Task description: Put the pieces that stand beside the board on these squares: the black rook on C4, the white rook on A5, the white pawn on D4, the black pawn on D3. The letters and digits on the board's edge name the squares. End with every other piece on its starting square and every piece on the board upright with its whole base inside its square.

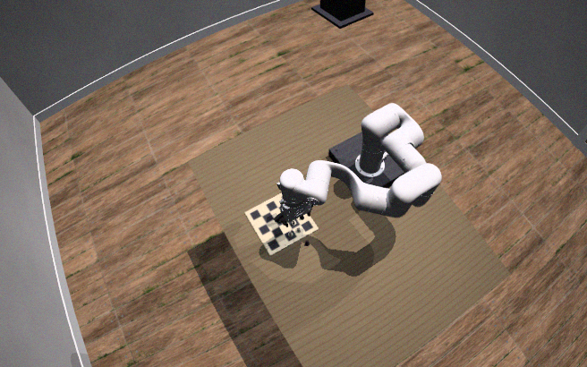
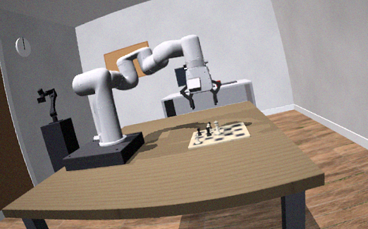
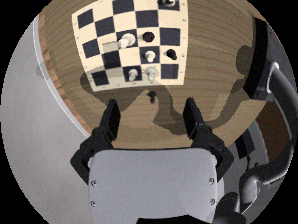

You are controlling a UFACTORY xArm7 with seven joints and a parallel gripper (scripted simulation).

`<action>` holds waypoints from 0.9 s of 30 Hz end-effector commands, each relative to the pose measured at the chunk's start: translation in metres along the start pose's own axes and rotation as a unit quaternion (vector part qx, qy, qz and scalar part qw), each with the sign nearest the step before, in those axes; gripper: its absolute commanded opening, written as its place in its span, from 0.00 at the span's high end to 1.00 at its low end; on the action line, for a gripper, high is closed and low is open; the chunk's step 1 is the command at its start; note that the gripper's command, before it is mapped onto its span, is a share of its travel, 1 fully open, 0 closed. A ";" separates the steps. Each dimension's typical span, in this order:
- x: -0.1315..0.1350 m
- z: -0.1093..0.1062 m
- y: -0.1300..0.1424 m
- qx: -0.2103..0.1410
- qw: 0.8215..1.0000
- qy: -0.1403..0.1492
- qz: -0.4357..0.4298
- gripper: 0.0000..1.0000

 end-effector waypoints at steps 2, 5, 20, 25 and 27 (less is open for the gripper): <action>0.005 0.007 0.060 0.002 0.999 -0.003 0.039 0.00; 0.007 0.008 0.068 0.001 0.999 -0.003 0.044 0.00; 0.007 0.008 0.068 0.001 0.999 -0.003 0.044 0.66; 0.007 0.008 0.068 0.001 0.999 -0.003 0.044 0.66; 0.007 0.008 0.068 0.001 0.999 -0.003 0.044 0.66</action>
Point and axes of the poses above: the point where the finger pads meet when closed, its own z axis out along the fingers, its own x axis across the jaws, y = z × x, the point moved 2 cm from there along -z, back along the fingers, and after that the axes turned 3 degrees about z, right-handed, at the moved point
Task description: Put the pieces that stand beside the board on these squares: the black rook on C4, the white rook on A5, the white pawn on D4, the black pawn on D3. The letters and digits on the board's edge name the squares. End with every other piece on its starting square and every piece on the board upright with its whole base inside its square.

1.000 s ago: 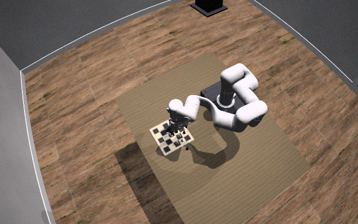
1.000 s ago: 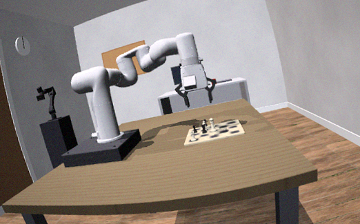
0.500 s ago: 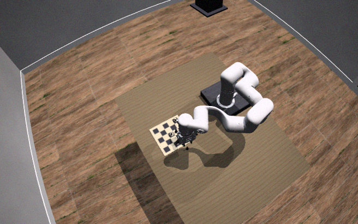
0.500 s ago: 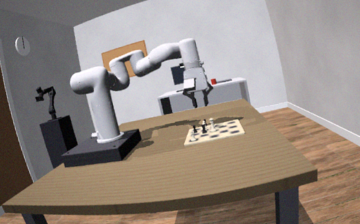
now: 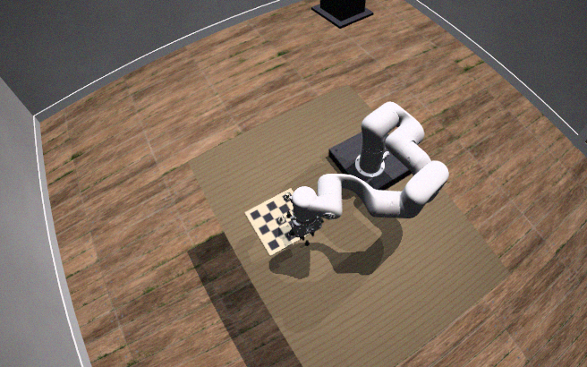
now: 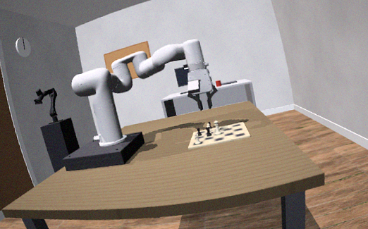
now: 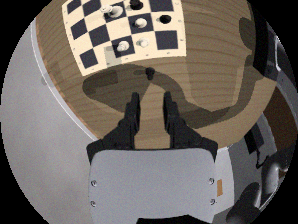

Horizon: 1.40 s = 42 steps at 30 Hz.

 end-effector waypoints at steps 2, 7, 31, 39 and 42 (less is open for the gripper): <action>-0.001 -0.001 0.001 -0.001 1.000 -0.002 0.000 0.66; -0.001 -0.001 0.001 -0.001 1.000 -0.002 0.000 0.66; -0.001 0.006 0.001 -0.001 1.000 -0.002 0.000 0.66; -0.001 0.014 0.001 -0.001 1.000 -0.002 0.000 0.66; -0.001 0.018 0.001 -0.001 1.000 -0.002 0.000 0.66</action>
Point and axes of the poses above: the point where the finger pads meet when closed, its own z axis out along the fingers, its own x axis across the jaws, y = z × x, the point moved 2 cm from there along -z, back along the fingers, and after that the axes turned 3 degrees about z, right-handed, at the moved point
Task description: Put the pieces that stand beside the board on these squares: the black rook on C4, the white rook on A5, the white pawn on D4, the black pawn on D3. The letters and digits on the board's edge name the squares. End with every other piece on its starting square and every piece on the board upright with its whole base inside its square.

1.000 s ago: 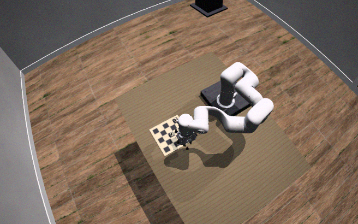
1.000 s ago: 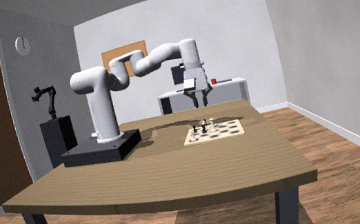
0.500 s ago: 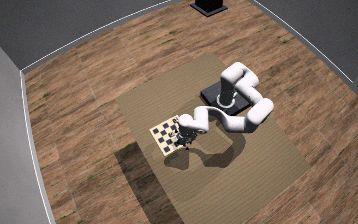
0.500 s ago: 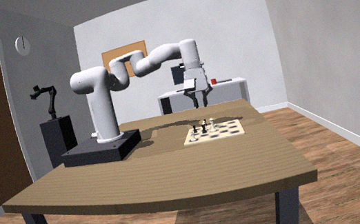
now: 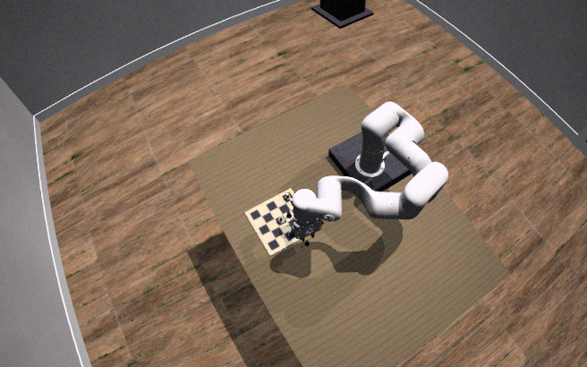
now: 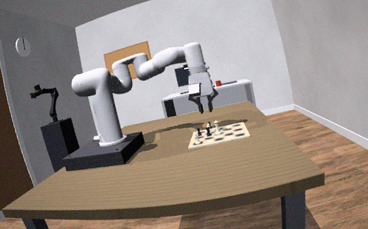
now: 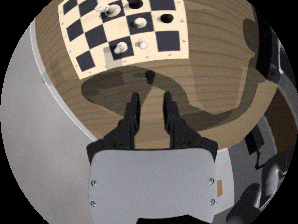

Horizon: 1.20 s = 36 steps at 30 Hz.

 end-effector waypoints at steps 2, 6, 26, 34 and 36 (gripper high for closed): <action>-0.001 0.008 0.000 -0.001 1.000 -0.002 0.000 0.66; -0.001 0.014 0.001 -0.001 1.000 -0.002 0.000 0.66; -0.001 0.034 0.001 -0.001 1.000 -0.002 0.000 0.66; -0.001 0.036 0.001 -0.001 1.000 -0.002 0.000 0.66; -0.001 0.037 0.001 -0.001 1.000 -0.002 0.000 0.66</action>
Point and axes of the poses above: the point where the finger pads meet when closed, its own z axis out along the fingers, its own x axis across the jaws, y = z × x, the point moved 2 cm from there along -z, back along the fingers, and after that the axes turned 3 degrees about z, right-handed, at the moved point
